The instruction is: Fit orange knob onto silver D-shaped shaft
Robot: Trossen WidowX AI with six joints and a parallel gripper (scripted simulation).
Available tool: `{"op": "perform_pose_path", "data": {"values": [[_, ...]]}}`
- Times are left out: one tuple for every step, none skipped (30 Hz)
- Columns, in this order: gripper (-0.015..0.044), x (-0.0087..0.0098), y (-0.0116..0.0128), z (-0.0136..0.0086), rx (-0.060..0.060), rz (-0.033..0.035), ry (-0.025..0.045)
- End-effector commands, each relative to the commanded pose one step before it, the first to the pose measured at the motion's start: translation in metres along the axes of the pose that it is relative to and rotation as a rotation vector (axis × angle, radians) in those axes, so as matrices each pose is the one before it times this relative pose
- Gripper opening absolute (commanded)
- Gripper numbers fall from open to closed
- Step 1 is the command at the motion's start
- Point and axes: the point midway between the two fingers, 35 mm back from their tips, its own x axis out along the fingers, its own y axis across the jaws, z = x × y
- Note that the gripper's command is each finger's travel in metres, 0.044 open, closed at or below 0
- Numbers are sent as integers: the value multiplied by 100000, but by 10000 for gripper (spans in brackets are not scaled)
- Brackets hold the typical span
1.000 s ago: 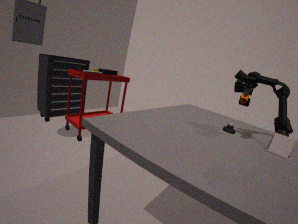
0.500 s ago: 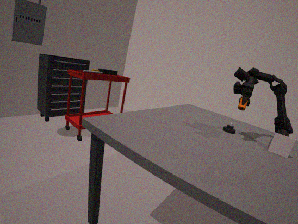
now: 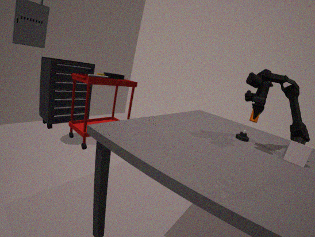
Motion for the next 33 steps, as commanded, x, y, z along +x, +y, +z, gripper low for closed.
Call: {"op": "perform_pose_path", "data": {"values": [[0,613,242,133,214,-10029,-1149],[0,185,37,-3,16,-2115,15],[0,194,42,-3,18,-2221,16],[0,171,41,-2,17,-1966,16],[0,163,43,-1,3,-1908,-15],[0,159,46,0,-10,-1897,-46],[0,154,49,2,-22,-1869,-75],[0,76,8,15,3,-5,-5],[0,152,16,30,6,-10,-9],[0,230,25,44,9,-17,-13],[0,309,33,56,12,-25,-17],[0,389,39,67,16,-34,-21],[0,456,42,74,19,-43,-24],[0,482,41,74,21,-50,-24],[0,504,42,76,23,-57,-24],[0,504,38,73,24,-61,-22],[0,503,34,70,24,-66,-21],[0,525,31,69,26,-74,-20],[0,526,27,64,27,-80,-18],[0,525,24,59,28,-85,-16],[0,523,21,53,28,-91,-14],[0,554,19,49,31,-103,-12],[0,556,16,43,32,-110,-9],[0,555,14,37,33,-117,-6],[0,552,11,32,33,-123,-3],[0,549,9,28,34,-129,0],[0,601,8,26,38,-149,3],[0,609,5,22,40,-160,7],[0,608,3,17,41,-168,11],[0,606,2,13,41,-177,16],[0,604,1,9,42,-185,20],[0,602,0,6,43,-193,25],[0,597,1,2,43,-201,30]]}}
